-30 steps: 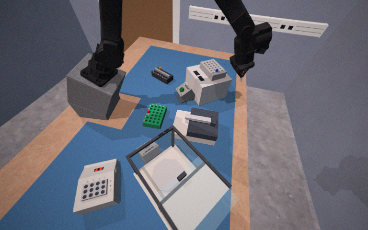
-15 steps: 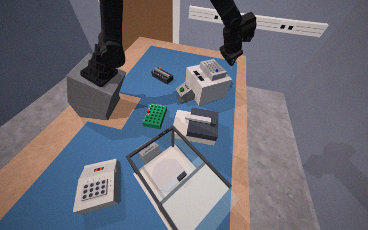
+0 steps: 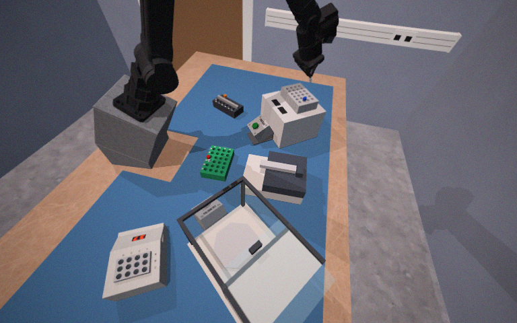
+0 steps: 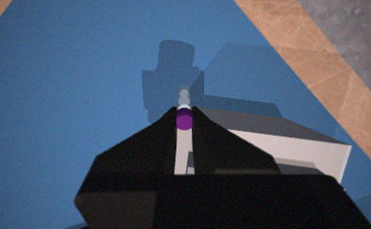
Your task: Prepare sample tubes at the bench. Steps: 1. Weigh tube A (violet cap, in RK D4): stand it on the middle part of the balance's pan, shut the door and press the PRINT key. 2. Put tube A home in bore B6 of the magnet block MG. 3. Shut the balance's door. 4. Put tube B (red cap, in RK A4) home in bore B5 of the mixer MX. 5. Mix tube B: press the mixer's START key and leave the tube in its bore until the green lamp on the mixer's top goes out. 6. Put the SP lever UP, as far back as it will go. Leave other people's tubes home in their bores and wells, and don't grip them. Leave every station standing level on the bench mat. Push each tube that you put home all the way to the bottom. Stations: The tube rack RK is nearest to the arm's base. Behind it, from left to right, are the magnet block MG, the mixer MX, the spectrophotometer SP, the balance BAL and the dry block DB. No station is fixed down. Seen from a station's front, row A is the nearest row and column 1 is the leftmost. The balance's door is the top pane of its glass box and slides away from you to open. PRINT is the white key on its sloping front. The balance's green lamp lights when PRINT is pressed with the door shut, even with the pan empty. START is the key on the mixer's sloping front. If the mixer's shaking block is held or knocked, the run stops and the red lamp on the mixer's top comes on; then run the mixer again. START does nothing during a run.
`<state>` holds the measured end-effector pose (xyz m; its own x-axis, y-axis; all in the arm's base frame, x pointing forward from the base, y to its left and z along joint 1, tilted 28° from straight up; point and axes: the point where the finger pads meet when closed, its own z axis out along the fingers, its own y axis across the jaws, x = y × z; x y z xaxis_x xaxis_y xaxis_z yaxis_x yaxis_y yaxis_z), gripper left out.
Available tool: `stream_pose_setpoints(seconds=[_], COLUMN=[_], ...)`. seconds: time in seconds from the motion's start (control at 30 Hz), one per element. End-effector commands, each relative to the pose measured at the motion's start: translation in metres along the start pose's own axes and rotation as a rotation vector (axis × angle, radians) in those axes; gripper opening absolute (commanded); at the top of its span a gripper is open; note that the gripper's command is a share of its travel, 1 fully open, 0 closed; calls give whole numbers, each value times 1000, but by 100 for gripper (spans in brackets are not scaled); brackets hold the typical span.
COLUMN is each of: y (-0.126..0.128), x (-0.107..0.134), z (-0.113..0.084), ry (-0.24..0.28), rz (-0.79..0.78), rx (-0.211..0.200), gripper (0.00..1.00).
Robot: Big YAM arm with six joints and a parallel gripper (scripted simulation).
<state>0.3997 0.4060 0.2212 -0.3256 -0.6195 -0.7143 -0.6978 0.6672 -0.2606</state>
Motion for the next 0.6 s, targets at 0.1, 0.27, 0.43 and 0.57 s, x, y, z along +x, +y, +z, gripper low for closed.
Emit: stream_pose_setpoints(seconds=[0.1,0.27,0.43,0.57], y=[56,81,92,104], x=[-6,-1,40,59], z=[-7,-9,-12,-6], ry=[-37,42,98,81], rz=[-42,-84,-109,-103], rx=[-39,-49,-55,-54], gripper=[9,9,9,9])
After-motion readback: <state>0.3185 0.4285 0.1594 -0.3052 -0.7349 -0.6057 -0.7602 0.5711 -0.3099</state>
